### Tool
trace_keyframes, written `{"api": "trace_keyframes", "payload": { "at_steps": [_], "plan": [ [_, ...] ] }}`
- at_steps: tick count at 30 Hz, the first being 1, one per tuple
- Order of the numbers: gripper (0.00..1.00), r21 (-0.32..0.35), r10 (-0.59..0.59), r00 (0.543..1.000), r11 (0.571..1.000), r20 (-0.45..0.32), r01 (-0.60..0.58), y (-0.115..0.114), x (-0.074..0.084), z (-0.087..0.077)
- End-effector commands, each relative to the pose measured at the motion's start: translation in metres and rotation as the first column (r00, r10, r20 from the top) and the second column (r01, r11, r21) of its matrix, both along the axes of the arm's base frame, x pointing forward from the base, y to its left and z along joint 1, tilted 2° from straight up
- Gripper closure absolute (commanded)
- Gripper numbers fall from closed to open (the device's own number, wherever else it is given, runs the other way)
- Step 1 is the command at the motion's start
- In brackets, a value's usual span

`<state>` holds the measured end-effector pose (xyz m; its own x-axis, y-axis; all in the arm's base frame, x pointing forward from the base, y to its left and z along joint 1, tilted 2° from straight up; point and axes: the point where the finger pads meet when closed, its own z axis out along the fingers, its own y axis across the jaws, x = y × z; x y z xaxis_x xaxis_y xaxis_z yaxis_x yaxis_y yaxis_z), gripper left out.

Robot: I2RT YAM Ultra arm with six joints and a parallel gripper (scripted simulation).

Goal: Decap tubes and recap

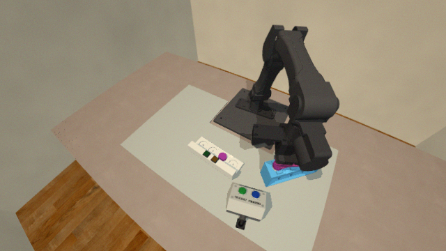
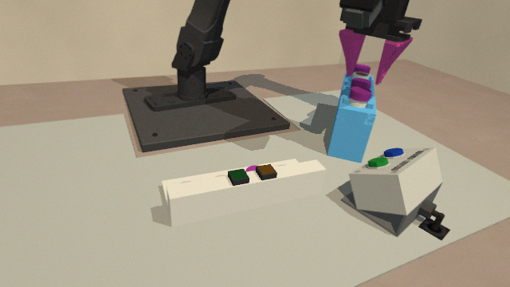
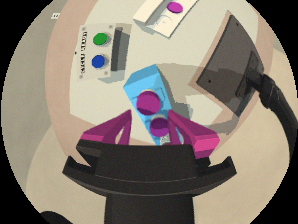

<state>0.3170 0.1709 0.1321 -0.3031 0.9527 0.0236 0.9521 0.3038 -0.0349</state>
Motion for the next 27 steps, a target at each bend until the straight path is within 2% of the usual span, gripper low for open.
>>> {"api": "trace_keyframes", "payload": {
  "at_steps": [1, 7, 27],
  "plan": [
    [0.51, 0.005, -0.005, 1.0, 1.0, 0.018, 0.005, 0.001, 0.003, -0.006],
    [0.51, 0.005, -0.005, 1.0, 1.0, 0.018, 0.005, 0.001, 0.002, -0.017],
    [0.51, 0.005, -0.005, 1.0, 1.0, 0.018, 0.005, 0.001, 0.002, -0.023]
  ]
}}
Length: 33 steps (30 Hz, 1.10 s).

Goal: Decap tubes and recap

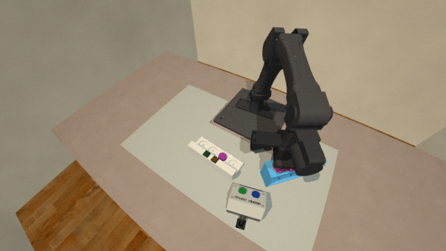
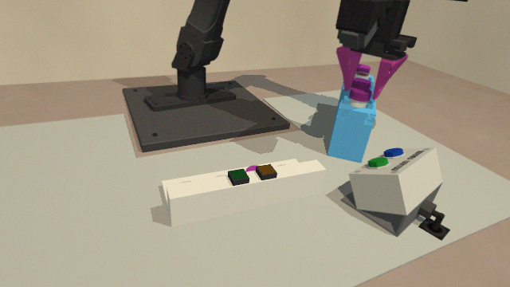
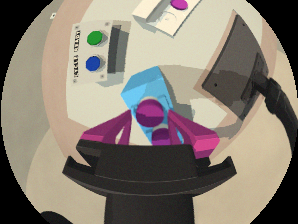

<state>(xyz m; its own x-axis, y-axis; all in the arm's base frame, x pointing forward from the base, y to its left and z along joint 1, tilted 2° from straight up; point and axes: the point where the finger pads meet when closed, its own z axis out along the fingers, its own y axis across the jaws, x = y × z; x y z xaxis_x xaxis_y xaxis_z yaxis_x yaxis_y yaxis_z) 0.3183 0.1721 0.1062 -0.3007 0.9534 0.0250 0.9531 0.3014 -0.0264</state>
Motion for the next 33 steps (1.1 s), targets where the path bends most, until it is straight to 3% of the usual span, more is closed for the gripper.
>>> {"api": "trace_keyframes", "payload": {
  "at_steps": [1, 10, 11, 25, 28, 30, 33],
  "plan": [
    [0.51, 0.001, -0.003, 1.0, 1.0, 0.011, 0.003, -0.0006, 0.001, 0.0023],
    [0.51, 0.001, -0.003, 1.0, 1.0, 0.011, 0.003, -0.001, 0.0009, -0.0012],
    [1.0, 0.001, -0.003, 1.0, 1.0, 0.011, 0.003, -0.001, 0.0009, -0.0012],
    [1.0, 0.001, -0.003, 1.0, 1.0, 0.011, 0.003, -0.001, 0.0008, -0.0013],
    [1.0, 0.004, 0.147, 0.989, 0.989, 0.014, -0.147, -0.001, 0.0008, -0.0012],
    [1.0, 0.004, 0.147, 0.989, 0.989, 0.014, -0.147, -0.001, 0.0008, -0.0012],
    [1.0, 0.007, 0.293, 0.956, 0.956, 0.017, -0.293, -0.001, 0.0008, -0.0011]
  ]
}}
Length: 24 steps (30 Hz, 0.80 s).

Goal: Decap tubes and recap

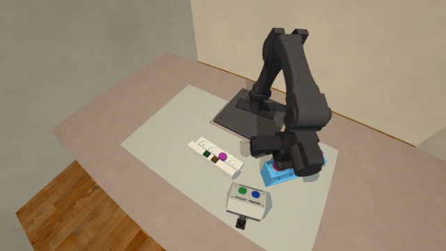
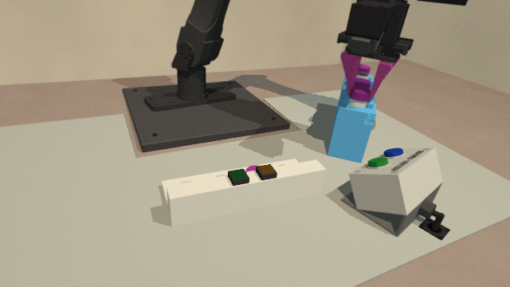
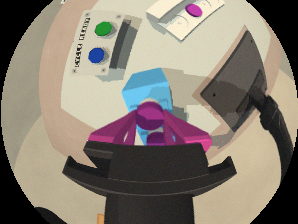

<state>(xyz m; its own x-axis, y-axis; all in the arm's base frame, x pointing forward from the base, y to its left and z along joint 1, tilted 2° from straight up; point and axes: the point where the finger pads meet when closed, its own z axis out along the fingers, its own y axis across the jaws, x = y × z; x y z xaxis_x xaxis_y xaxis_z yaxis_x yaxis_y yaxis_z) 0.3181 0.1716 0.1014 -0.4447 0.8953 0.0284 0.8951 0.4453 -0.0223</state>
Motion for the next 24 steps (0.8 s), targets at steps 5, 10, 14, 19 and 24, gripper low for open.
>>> {"api": "trace_keyframes", "payload": {
  "at_steps": [5, 10, 14, 19, 24],
  "plan": [
    [1.0, 0.009, 0.382, 0.924, 0.924, 0.019, -0.382, -0.0005, 0.0011, 0.0038],
    [1.0, 0.011, 0.598, 0.801, 0.801, 0.025, -0.599, -0.0005, 0.0011, 0.004],
    [1.0, 0.012, 0.675, 0.737, 0.737, 0.028, -0.676, -0.0005, 0.0011, 0.004],
    [1.0, 0.012, 0.836, 0.547, 0.547, 0.035, -0.837, -0.0005, 0.0011, 0.0042],
    [1.0, 0.011, 0.945, 0.323, 0.323, 0.042, -0.946, -0.0005, 0.0011, 0.0043]
  ]
}}
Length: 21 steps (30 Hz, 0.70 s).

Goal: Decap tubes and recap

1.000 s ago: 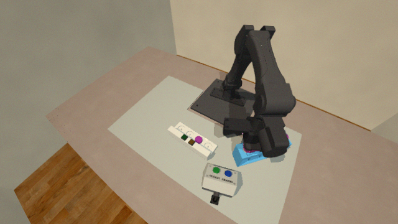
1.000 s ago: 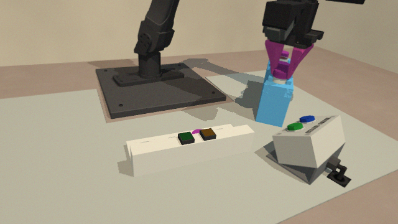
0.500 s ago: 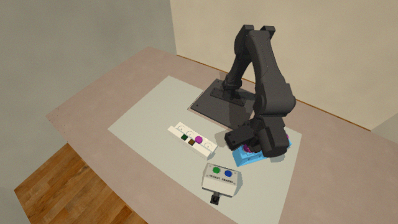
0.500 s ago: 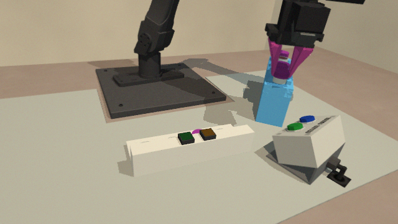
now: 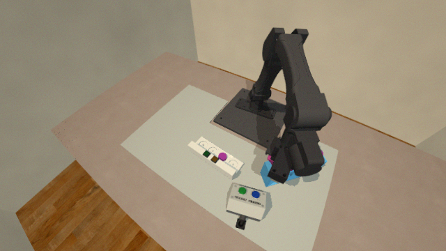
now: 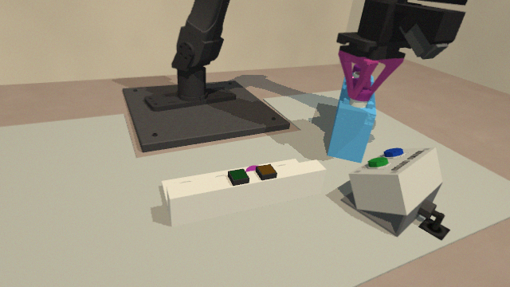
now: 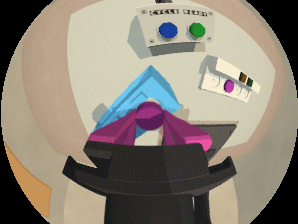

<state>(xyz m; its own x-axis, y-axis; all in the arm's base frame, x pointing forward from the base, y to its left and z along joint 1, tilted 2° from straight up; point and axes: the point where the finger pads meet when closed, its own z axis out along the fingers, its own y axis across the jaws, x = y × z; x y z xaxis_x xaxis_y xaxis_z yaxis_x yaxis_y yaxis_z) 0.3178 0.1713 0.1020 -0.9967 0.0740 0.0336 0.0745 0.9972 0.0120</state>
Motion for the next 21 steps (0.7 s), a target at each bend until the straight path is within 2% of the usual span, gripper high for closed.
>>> {"api": "trace_keyframes", "payload": {
  "at_steps": [1, 5, 7, 10, 15, 21],
  "plan": [
    [1.0, 0.008, 0.254, 0.967, 0.967, 0.016, -0.254, -0.0001, 0.0014, 0.0038],
    [1.0, 0.011, 0.441, 0.897, 0.897, 0.021, -0.441, -0.0001, 0.0014, 0.0039],
    [1.0, 0.011, 0.441, 0.897, 0.897, 0.021, -0.441, -0.0001, 0.0014, 0.0039],
    [1.0, 0.012, 0.57, 0.821, 0.821, 0.025, -0.57, -0.0002, 0.0014, 0.004],
    [1.0, 0.013, 0.755, 0.655, 0.655, 0.032, -0.756, -0.0001, 0.0014, 0.0042],
    [1.0, 0.012, 0.915, 0.402, 0.402, 0.04, -0.915, -0.0001, 0.0014, 0.0043]
  ]
}}
